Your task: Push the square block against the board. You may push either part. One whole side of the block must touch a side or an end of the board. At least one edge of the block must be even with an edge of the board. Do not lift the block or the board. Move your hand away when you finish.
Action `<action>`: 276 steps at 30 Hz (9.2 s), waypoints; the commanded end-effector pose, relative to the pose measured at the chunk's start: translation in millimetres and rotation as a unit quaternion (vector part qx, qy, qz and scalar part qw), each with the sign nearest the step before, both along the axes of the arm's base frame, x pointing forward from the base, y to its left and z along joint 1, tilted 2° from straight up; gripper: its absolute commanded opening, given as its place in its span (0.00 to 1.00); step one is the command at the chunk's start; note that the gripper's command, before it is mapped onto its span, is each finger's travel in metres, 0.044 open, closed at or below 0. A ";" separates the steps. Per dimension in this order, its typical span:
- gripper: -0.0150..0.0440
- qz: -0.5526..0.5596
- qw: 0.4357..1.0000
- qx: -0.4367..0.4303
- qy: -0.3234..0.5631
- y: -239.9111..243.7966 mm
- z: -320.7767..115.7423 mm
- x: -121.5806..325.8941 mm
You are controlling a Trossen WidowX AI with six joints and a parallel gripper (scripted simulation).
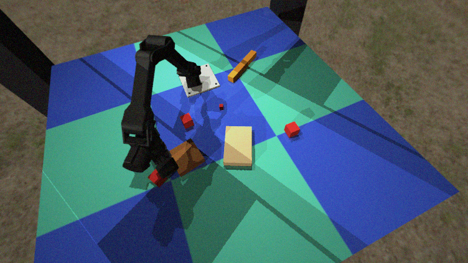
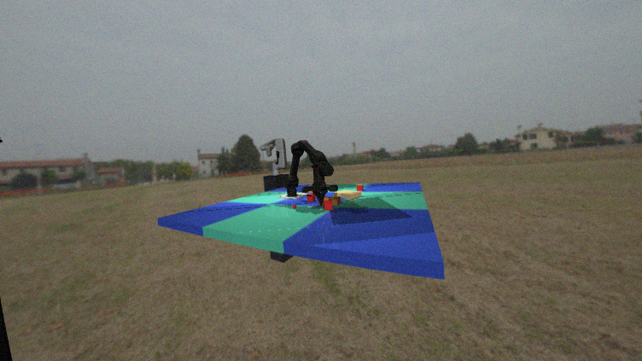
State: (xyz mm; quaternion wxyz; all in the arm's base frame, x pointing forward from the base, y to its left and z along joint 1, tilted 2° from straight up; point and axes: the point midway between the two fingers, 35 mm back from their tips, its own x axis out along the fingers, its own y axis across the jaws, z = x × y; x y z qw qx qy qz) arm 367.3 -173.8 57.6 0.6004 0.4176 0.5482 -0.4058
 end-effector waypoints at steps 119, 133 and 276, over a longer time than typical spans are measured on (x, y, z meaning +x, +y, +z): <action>0.25 -0.001 1.000 0.006 0.004 83.9 -5.7 -17.9; 0.25 -0.001 1.000 0.006 0.004 93.6 -6.1 -19.0; 0.25 -0.135 0.991 0.016 0.001 127.3 -8.0 -24.2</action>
